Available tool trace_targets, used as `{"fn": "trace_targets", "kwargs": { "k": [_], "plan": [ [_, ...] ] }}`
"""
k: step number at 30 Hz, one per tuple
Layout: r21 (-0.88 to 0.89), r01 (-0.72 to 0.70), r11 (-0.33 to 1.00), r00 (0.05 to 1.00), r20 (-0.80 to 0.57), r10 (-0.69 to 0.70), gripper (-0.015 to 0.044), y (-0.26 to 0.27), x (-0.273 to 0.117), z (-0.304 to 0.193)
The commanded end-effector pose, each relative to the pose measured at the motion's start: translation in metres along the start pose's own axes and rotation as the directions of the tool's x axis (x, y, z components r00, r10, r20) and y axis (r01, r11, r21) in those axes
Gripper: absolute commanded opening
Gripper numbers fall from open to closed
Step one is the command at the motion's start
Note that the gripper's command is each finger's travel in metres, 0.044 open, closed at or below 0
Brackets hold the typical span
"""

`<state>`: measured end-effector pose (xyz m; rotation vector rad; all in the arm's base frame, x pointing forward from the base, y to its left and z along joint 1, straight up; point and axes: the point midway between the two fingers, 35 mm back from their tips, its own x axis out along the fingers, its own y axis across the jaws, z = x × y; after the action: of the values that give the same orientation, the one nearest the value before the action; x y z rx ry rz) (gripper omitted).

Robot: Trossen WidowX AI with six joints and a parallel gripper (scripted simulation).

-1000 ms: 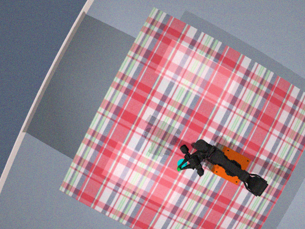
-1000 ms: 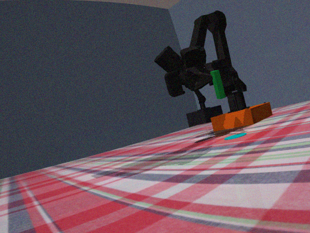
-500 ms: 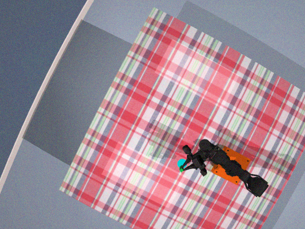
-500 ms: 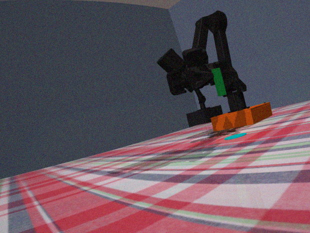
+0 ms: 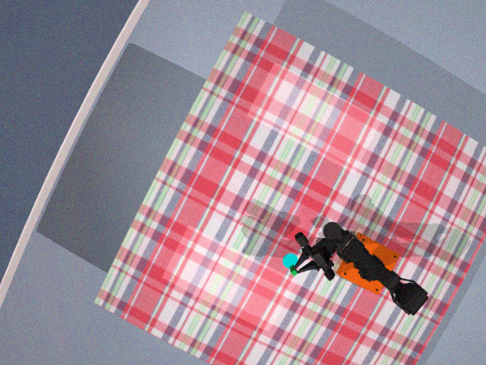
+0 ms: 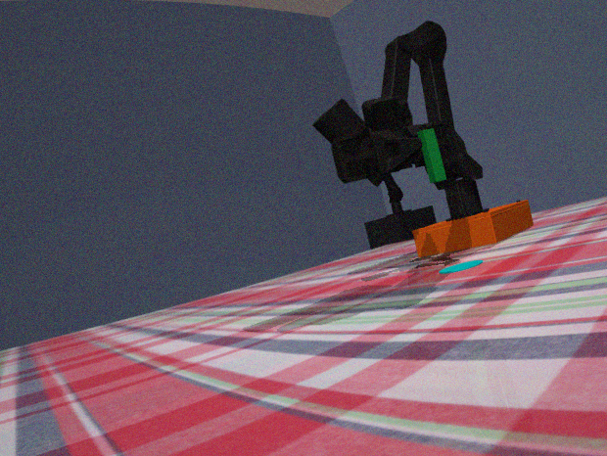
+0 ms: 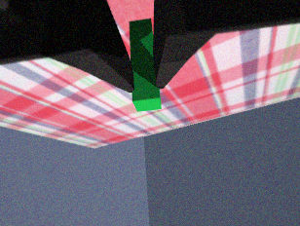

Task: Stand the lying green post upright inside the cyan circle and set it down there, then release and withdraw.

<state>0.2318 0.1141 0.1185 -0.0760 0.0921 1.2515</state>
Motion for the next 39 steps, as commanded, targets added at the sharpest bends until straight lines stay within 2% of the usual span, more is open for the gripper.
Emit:
{"fn": "trace_targets", "kwargs": {
  "k": [1, 20, 39],
  "plan": [
    [-0.006, -0.007, 1.000, 1.000, 0.017, 0.007, 0.0023, 0.005, -0.003, 0.000],
    [-0.008, -0.008, 1.000, 1.000, 0.020, 0.009, 0.0023, 0.005, -0.003, -0.001],
    [-0.008, -0.008, 1.000, 1.000, 0.019, 0.009, 0.0023, -0.003, 0.002, -0.035]
  ]
}}
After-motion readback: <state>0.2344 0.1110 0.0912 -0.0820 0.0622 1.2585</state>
